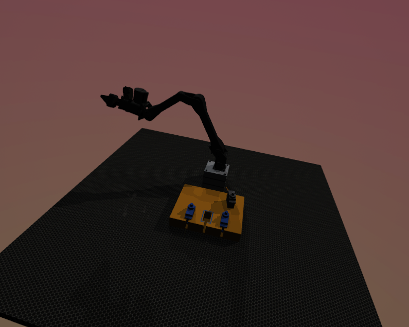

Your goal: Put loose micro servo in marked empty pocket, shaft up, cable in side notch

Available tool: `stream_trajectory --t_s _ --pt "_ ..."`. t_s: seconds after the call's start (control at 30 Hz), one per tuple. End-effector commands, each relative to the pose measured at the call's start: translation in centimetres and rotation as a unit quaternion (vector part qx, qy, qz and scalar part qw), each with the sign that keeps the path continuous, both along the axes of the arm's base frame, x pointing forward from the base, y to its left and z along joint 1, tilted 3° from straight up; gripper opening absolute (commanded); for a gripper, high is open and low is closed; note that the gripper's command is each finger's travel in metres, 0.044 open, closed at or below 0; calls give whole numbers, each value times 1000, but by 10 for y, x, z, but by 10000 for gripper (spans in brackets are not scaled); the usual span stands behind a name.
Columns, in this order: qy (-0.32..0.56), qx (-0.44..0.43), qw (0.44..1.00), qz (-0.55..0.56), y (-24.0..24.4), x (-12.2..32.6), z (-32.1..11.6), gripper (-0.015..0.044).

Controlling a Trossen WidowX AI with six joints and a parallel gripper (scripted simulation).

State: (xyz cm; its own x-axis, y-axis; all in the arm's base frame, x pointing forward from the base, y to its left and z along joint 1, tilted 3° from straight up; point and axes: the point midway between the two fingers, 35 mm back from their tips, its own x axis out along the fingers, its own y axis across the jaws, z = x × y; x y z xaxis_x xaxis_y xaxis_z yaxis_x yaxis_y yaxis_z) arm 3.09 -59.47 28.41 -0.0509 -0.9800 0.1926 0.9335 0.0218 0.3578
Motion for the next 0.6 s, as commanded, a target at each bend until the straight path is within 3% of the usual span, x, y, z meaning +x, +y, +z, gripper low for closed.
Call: stream_trajectory --t_s 0.0,0.57 --pt "44 22 999 22 6 32 -5 440" --pt "206 85 968 115 46 144 -31 440"
